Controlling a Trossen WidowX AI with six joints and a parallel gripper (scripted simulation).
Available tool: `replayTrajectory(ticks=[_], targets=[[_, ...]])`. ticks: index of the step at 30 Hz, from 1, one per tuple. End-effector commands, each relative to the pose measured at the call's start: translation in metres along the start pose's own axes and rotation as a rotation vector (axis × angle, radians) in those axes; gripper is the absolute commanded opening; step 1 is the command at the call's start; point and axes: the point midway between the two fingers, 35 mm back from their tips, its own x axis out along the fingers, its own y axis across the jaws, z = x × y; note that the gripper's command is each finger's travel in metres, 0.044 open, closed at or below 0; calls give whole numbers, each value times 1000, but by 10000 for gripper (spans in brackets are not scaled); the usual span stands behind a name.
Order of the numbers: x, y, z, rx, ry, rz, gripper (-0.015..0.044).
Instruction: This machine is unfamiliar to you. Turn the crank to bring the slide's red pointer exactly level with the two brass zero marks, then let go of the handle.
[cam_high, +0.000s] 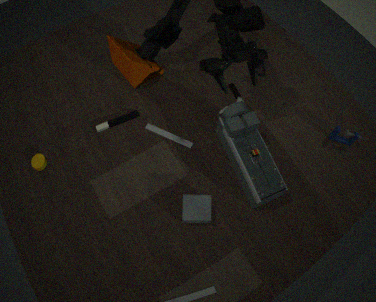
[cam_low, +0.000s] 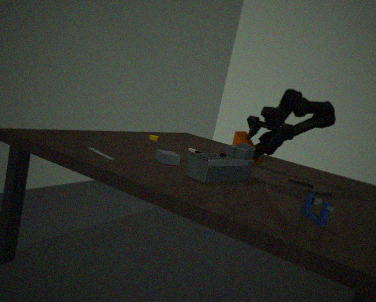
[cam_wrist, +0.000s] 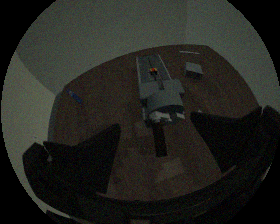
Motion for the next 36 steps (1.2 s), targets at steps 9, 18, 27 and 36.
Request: replayTrajectory(ticks=[9,18,27,36], targets=[[15,-3,-15,7,5,-9,440],[25,-3,-25,7,5,-8,440],[34,-3,-36,8,4,-6,440],[37,-3,-40,9,3,-5,335]])
